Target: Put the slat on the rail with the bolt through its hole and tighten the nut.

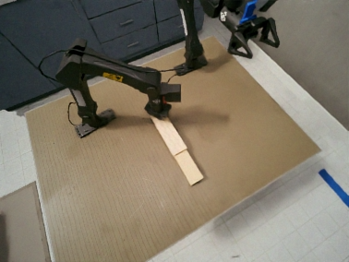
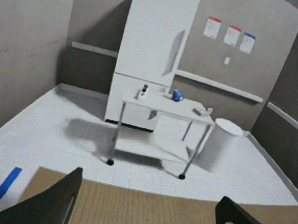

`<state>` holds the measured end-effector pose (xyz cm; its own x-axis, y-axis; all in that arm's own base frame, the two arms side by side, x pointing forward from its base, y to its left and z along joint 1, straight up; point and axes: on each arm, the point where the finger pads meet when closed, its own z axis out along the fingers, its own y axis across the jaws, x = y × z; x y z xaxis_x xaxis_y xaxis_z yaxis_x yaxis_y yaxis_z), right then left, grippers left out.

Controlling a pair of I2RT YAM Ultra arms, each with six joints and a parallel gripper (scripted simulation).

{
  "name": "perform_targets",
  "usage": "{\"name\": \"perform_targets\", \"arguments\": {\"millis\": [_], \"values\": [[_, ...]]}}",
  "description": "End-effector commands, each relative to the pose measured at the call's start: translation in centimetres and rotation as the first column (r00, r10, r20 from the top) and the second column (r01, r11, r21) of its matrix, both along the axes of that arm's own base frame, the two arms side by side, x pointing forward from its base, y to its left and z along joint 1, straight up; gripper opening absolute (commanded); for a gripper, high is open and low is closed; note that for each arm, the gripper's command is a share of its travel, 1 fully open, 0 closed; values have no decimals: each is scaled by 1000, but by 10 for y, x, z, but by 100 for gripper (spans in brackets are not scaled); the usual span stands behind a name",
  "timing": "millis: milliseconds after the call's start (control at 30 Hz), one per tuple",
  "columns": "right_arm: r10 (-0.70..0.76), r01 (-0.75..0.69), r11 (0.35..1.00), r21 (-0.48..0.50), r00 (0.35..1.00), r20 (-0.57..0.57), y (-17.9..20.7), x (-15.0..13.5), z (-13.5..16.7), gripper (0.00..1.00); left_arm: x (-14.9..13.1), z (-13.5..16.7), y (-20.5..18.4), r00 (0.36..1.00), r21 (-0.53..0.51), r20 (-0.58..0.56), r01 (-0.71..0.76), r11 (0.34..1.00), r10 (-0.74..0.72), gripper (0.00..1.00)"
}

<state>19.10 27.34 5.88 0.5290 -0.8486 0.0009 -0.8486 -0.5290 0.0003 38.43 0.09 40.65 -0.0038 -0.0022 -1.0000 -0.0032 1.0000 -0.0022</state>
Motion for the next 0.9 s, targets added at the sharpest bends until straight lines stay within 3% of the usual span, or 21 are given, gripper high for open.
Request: {"name": "perform_targets", "arguments": {"millis": [0, 867], "values": [[0, 0, 1000, 10, 1000, 6, 1, 1, 1, 12, -1, 5, 0, 1000, 0, 12, 0, 1000, 0, 100], [0, 0, 1000, 10, 1000, 6, 2, 1, -2, 12, -1, 5, 0, 1000, 0, 12, 0, 1000, 0, 100]]}}
